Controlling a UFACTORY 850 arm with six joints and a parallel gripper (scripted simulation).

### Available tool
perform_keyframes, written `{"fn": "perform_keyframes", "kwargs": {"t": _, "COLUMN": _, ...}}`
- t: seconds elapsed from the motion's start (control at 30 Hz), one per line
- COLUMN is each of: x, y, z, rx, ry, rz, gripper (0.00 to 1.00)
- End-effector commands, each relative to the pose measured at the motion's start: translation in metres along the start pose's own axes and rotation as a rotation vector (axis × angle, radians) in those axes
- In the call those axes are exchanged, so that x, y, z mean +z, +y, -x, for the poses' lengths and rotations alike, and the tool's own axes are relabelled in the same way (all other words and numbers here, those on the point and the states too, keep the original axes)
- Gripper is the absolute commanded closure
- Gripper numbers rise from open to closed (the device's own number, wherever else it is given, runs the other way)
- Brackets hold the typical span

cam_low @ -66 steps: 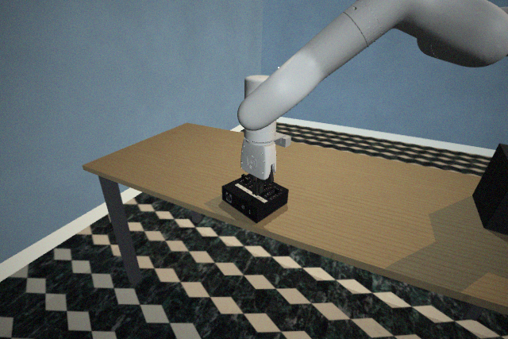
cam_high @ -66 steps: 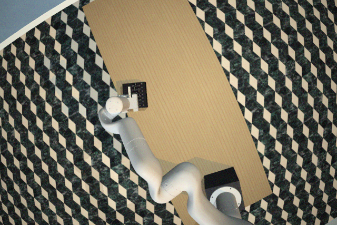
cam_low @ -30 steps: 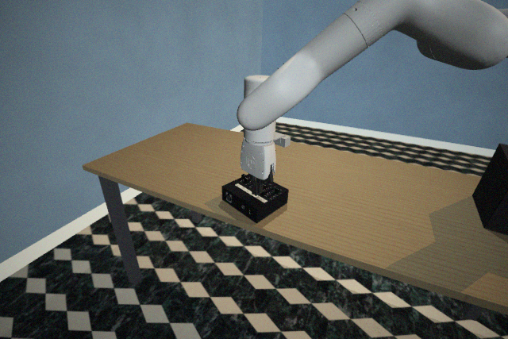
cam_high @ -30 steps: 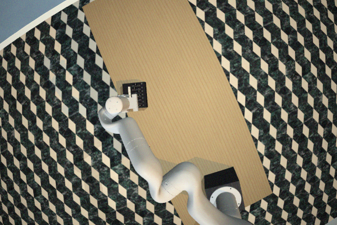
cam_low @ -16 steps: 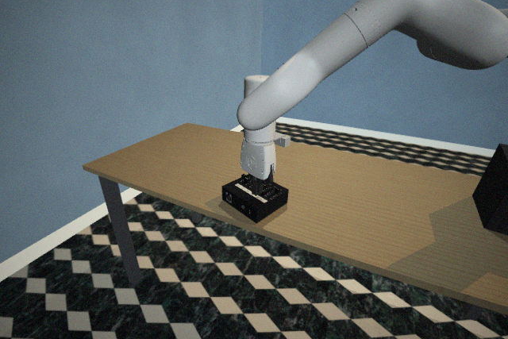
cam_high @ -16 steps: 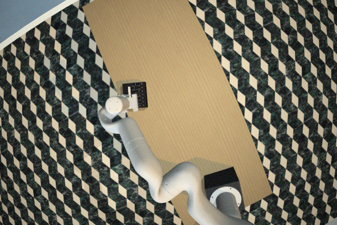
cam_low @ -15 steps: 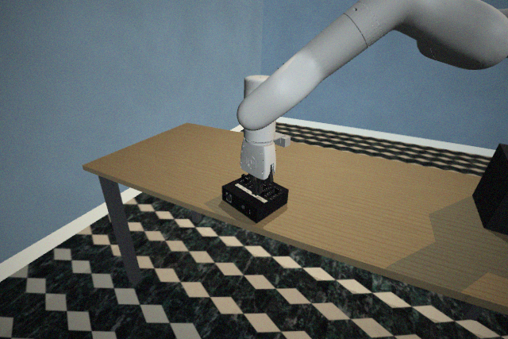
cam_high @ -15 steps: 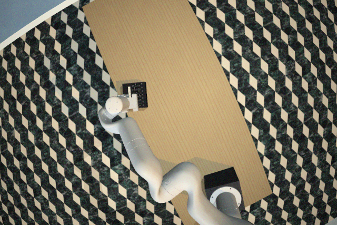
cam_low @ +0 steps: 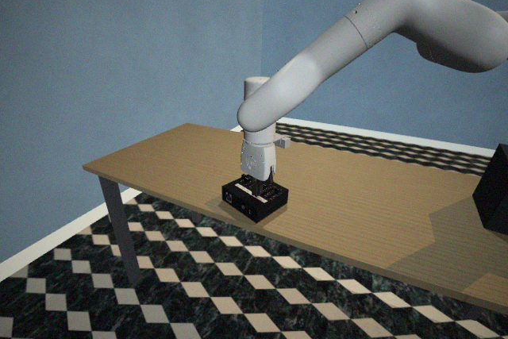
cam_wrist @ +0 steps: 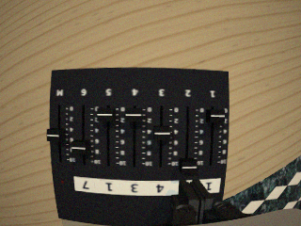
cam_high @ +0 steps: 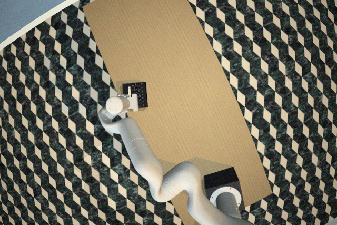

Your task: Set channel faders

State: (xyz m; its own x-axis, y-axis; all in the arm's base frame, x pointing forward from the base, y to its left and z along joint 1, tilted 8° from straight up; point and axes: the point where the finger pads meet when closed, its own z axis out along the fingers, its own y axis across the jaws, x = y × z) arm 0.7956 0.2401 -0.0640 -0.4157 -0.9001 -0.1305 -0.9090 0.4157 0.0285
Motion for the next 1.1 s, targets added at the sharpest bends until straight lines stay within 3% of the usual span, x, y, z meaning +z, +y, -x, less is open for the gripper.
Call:
{"fn": "perform_keyframes", "kwargs": {"t": 0.0, "x": 0.0012, "y": -0.001, "z": 0.0009, "rx": 0.0, "ry": -0.002, "rz": -0.002, "gripper": 1.0}}
{"fn": "perform_keyframes", "kwargs": {"t": 1.07, "x": 0.0066, "y": -0.001, "z": 0.0008, "rx": 0.0, "ry": -0.002, "rz": -0.002, "gripper": 1.0}}
